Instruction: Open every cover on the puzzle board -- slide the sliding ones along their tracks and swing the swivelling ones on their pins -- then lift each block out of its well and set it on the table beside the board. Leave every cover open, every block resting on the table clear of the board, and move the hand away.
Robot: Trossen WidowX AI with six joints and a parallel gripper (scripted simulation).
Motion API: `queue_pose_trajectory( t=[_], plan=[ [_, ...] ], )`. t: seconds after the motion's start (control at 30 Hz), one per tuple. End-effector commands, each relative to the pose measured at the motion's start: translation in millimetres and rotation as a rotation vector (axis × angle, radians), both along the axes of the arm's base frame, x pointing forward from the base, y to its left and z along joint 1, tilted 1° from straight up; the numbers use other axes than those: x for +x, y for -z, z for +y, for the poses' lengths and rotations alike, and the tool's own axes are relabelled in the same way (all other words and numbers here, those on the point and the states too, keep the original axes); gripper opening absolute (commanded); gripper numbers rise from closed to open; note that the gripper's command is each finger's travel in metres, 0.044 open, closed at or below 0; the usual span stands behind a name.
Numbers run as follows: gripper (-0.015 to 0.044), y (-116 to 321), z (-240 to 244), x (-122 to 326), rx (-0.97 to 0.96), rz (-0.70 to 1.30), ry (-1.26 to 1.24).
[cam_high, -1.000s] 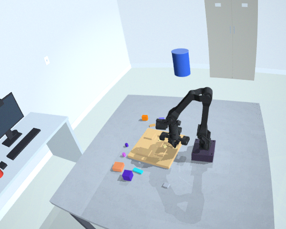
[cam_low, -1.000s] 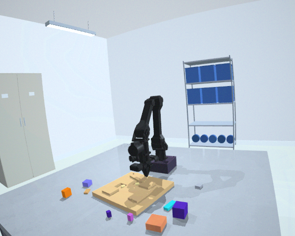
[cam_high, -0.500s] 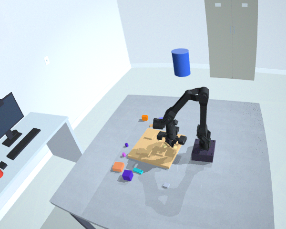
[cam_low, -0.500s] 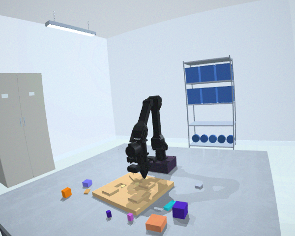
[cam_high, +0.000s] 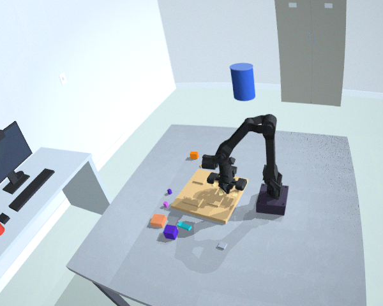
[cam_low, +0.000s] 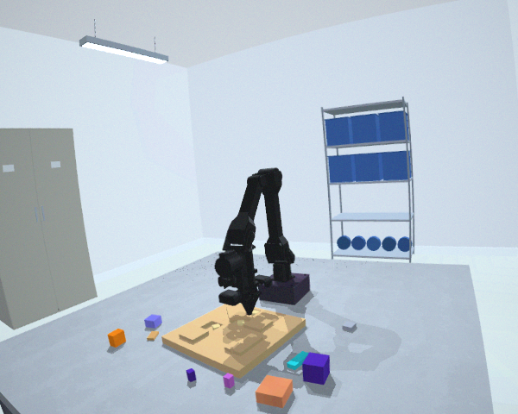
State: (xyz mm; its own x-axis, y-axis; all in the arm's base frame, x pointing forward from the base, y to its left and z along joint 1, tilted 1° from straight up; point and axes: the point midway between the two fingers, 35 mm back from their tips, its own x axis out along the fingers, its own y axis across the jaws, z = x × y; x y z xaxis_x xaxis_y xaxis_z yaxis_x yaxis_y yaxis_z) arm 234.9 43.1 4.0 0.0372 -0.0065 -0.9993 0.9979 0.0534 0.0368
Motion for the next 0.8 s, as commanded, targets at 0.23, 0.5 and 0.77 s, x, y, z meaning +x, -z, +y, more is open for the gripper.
queue_pose_trajectory(
  t=[0.23,0.5,0.77],
  plan=[
    [0.0,0.1,-2.8,11.1,-0.001,0.001,-0.003],
    [0.0,-0.4,-7.1,20.9,-0.002,0.0,-0.003],
    [0.0,-0.7,-10.7,27.4,-0.002,0.0,-0.003]
  ],
)
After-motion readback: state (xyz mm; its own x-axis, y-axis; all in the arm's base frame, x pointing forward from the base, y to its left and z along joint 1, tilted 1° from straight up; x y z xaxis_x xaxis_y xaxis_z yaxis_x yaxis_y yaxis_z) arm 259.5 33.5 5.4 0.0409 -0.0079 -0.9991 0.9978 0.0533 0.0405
